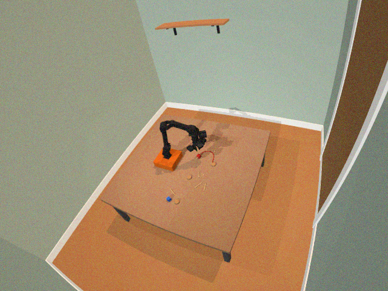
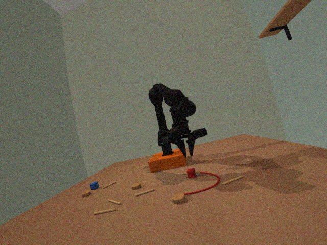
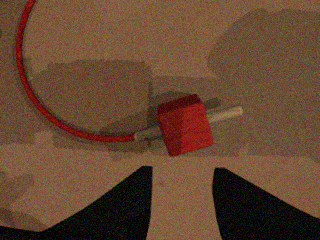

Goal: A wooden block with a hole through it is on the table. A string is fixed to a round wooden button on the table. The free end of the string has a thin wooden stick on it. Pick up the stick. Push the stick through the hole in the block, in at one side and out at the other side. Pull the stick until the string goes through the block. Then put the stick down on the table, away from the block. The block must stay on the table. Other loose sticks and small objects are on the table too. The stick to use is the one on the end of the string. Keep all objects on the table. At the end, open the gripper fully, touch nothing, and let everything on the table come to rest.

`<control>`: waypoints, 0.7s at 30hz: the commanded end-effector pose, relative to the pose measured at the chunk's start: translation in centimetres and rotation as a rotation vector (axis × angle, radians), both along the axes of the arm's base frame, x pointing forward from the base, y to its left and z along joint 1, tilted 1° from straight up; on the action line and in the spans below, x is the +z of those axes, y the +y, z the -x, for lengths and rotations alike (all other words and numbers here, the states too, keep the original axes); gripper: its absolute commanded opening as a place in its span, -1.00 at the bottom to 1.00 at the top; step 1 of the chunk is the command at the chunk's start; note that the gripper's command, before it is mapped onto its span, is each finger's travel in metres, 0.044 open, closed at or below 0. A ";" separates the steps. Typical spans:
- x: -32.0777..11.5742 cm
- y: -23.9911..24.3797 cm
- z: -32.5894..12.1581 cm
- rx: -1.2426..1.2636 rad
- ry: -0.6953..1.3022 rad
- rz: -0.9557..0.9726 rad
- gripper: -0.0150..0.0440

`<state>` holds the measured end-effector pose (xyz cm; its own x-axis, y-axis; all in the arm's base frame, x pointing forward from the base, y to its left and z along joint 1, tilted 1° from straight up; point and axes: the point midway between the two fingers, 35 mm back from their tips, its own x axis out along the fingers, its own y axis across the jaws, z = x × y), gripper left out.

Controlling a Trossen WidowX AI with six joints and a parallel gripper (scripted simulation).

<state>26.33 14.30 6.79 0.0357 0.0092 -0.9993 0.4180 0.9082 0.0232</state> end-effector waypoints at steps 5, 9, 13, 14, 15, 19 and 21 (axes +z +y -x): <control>0.1 -1.9 0.3 1.001 -0.010 0.036 -0.08; 0.1 -2.2 0.4 1.203 -0.011 0.044 -0.08; 0.1 -2.6 0.5 1.406 -0.012 0.051 -0.08; 0.1 -2.7 0.5 1.455 -0.011 0.053 -0.08; 0.1 -2.8 0.5 1.505 -0.012 0.055 -0.08; 0.1 -3.1 0.6 1.707 -0.012 0.061 -0.08; 0.0 -3.2 0.6 1.809 -0.013 0.065 -0.08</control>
